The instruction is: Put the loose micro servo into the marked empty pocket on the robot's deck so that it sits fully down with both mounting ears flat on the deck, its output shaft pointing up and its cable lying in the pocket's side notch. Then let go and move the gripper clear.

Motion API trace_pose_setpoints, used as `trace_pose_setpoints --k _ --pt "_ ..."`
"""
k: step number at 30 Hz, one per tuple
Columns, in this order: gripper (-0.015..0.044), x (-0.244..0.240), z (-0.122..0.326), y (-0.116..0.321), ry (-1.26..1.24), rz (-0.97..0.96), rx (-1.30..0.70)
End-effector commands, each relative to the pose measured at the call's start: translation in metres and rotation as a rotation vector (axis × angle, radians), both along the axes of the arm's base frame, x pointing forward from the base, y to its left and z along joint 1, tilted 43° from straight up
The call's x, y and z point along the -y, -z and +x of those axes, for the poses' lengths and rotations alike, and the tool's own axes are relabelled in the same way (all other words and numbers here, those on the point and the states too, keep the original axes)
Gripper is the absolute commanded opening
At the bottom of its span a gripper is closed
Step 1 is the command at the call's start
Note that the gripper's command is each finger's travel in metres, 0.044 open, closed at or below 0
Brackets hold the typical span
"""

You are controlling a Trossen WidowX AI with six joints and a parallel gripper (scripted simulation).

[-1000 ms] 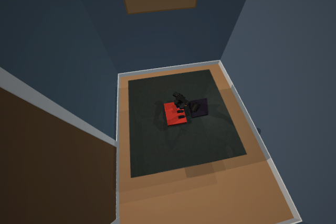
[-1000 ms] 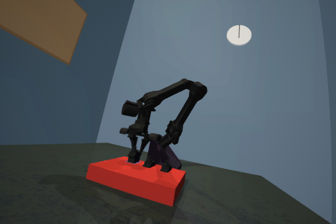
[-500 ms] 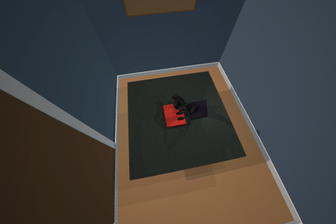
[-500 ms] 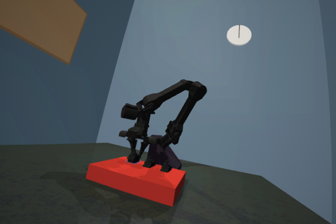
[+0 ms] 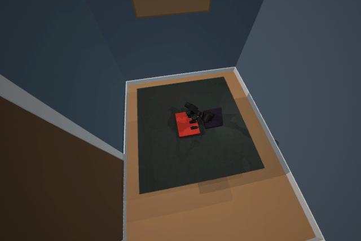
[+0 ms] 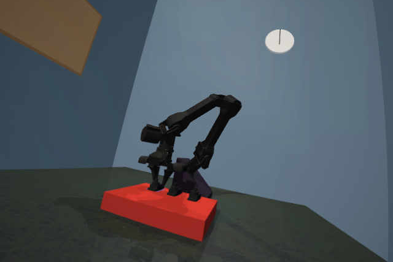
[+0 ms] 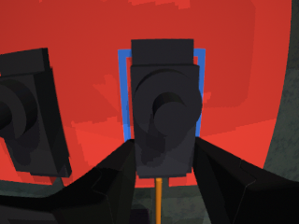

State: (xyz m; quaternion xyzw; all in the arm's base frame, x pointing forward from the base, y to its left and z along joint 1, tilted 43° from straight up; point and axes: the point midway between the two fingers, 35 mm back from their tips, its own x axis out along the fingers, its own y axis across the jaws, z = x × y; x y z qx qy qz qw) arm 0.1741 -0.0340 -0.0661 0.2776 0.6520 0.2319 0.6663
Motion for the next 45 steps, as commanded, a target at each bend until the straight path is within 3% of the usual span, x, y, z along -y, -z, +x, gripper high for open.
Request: trace_pose_setpoints --k 1,7,22,32,38,45 --pt "0.0026 -0.001 0.0 0.001 0.01 0.003 0.002" --pt "0.0184 0.0 -0.001 0.0 0.01 0.003 0.002" --pt "0.0187 0.021 -0.004 -0.027 0.01 0.001 0.002" --pt "0.044 0.056 0.06 -0.05 0.013 0.001 0.004" --pt "0.044 0.075 0.103 -0.073 0.01 -0.001 0.008" --pt "0.044 0.081 0.103 -0.08 0.008 -0.002 0.009"
